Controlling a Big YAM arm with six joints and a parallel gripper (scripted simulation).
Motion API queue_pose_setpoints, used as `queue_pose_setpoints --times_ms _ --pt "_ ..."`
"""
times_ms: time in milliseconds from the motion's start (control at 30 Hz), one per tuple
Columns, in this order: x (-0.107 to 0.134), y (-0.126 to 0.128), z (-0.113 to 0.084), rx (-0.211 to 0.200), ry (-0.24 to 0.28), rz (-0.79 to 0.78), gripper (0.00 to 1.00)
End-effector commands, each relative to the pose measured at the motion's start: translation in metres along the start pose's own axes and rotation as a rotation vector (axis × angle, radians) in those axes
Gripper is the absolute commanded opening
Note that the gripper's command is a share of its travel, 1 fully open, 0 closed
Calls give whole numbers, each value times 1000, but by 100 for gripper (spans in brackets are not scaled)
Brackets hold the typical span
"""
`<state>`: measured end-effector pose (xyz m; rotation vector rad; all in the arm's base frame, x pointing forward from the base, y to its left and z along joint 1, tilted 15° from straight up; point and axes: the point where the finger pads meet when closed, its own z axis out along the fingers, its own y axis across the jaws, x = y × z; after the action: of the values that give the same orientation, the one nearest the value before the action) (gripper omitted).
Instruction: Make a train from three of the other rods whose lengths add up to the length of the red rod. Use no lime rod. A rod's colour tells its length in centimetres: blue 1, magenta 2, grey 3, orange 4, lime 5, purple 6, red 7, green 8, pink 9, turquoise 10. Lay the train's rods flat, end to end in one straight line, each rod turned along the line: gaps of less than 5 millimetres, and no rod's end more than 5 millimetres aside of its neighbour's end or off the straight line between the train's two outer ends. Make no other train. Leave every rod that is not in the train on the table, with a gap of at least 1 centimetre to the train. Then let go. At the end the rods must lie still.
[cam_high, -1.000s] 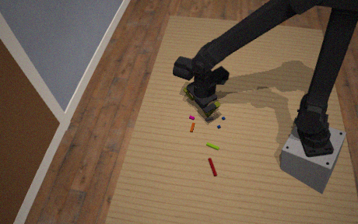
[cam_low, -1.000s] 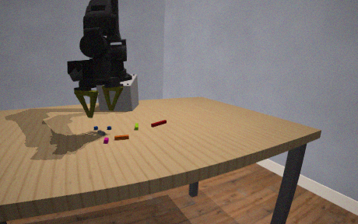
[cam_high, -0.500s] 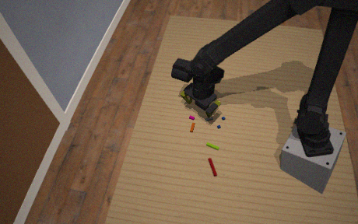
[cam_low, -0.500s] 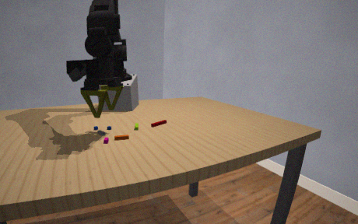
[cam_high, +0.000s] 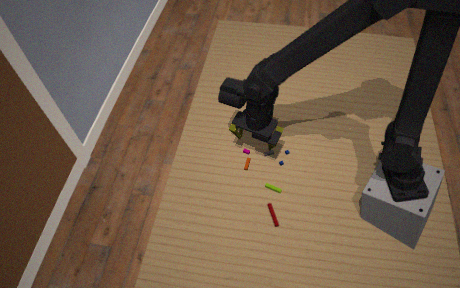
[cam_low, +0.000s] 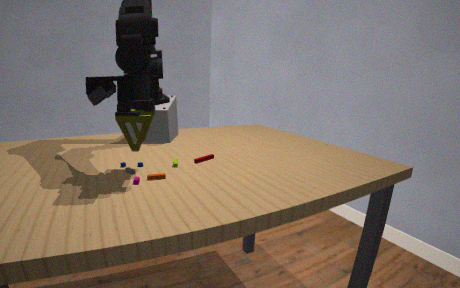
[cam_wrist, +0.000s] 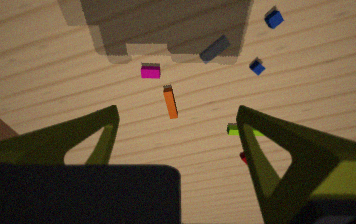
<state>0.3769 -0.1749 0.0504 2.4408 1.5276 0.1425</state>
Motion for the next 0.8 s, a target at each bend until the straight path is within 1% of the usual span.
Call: queue_pose_setpoints --times_ms 0,33,67,200,233,367,400,533,567,733,767 --pt "7 -1 -1 -11 4 -94 100" --pt "7 -1 -1 -11 4 -94 100" --pt "9 -1 -2 -15 1 -178 100" --pt "10 -2 -2 -10 4 -179 100" --pt "12 -2 -3 -15 1 -267 100" --pt "13 -2 -3 -15 3 -267 100" --pt "16 -2 -4 -20 0 -359 100" --pt "16 -3 -3 -16 3 -359 100" --pt "19 -2 -4 -21 0 -453 100" --pt "19 -3 -3 -18 3 -453 100" --pt "22 -4 -4 -19 -1 -550 100"
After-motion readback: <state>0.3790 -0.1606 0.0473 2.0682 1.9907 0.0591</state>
